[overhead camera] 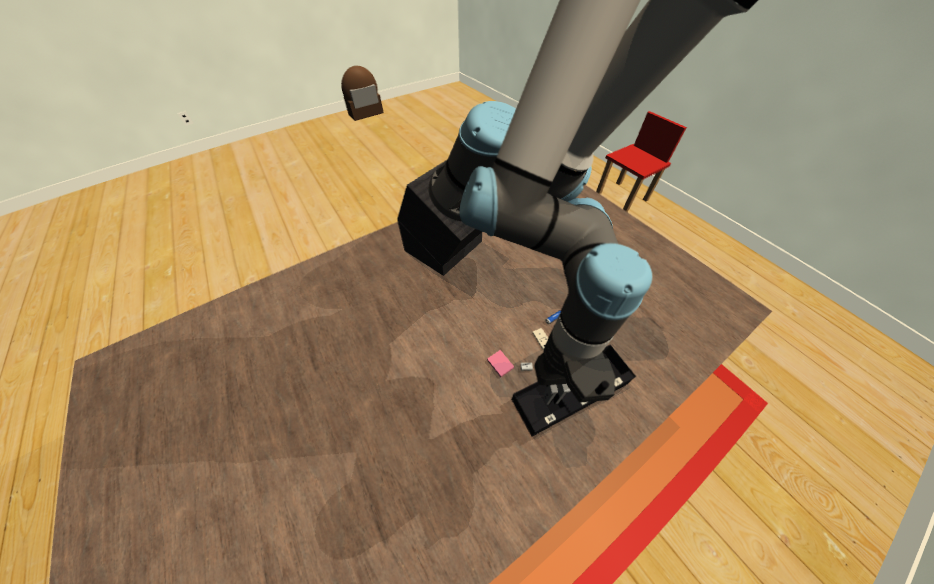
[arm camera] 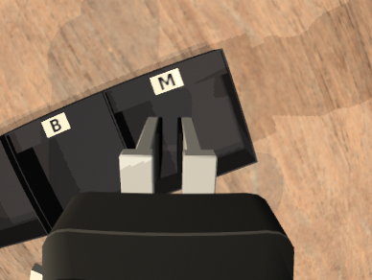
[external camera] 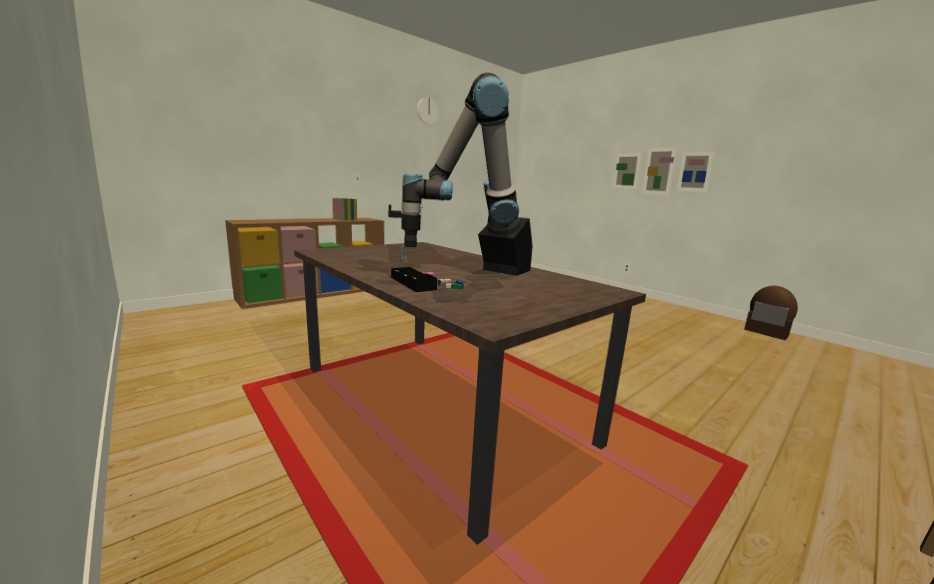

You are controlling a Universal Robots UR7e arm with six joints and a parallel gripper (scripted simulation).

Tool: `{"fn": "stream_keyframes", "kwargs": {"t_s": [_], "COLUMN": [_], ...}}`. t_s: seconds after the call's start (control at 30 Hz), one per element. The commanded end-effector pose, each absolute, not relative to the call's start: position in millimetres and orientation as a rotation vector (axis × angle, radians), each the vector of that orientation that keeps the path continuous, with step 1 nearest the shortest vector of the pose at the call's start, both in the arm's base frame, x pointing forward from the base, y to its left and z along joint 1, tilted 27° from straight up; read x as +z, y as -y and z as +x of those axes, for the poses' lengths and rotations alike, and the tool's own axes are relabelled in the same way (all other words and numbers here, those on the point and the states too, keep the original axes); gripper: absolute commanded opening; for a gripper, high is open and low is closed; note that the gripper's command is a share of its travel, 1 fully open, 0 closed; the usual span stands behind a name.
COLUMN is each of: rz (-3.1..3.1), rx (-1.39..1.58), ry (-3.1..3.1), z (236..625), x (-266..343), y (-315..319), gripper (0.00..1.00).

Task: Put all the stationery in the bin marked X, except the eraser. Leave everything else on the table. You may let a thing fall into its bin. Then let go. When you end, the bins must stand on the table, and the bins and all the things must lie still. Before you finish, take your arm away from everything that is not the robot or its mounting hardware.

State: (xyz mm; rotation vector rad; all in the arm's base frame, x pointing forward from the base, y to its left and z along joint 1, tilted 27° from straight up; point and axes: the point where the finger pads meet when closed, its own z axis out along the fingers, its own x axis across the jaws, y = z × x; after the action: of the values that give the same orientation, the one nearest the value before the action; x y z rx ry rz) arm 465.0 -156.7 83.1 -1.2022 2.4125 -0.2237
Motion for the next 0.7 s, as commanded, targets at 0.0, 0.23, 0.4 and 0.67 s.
{"fn": "stream_keyframes", "kwargs": {"t_s": [0.0,0.23,0.4,0.67], "rz": [-1.263,-1.563,-1.613,-1.613], "rx": [-0.236,-0.289,-0.297,-0.297], "ry": [-2.381,-2.203,-2.167,-2.167], "z": [465.3,465.3,465.3,472.4], "x": [83.6,83.6,83.6,69.5], "y": [157.2,157.2,157.2,156.0], "gripper": [0.31,0.31,0.31,0.31]}}
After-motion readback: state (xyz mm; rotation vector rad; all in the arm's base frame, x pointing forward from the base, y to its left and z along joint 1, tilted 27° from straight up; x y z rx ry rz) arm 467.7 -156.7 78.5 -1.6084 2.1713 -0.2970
